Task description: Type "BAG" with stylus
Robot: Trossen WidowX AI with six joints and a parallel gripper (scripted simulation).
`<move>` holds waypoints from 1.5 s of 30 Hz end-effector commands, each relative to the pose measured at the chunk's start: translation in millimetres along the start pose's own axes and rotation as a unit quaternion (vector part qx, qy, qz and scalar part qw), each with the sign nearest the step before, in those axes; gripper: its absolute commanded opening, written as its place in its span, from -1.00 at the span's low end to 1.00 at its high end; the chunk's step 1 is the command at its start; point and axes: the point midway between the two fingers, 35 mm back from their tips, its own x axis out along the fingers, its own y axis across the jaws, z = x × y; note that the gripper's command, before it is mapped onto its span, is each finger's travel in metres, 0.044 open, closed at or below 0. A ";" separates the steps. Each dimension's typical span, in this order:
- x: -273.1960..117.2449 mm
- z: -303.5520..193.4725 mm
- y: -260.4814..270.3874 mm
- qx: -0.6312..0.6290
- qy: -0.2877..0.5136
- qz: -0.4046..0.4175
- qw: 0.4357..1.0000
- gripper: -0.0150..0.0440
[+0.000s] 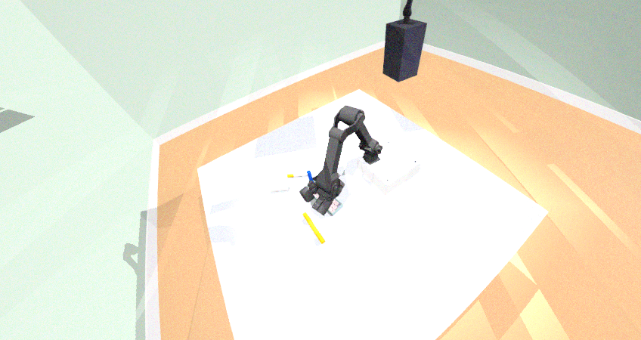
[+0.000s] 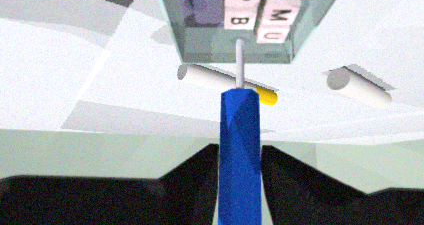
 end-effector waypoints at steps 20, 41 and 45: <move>6.5 10.0 0.3 -0.003 0.003 0.000 1.000 -0.22; -1.7 -3.9 -0.5 -0.003 0.003 0.000 1.000 -0.22; -10.9 -19.7 -0.3 -0.003 0.003 0.000 1.000 -0.22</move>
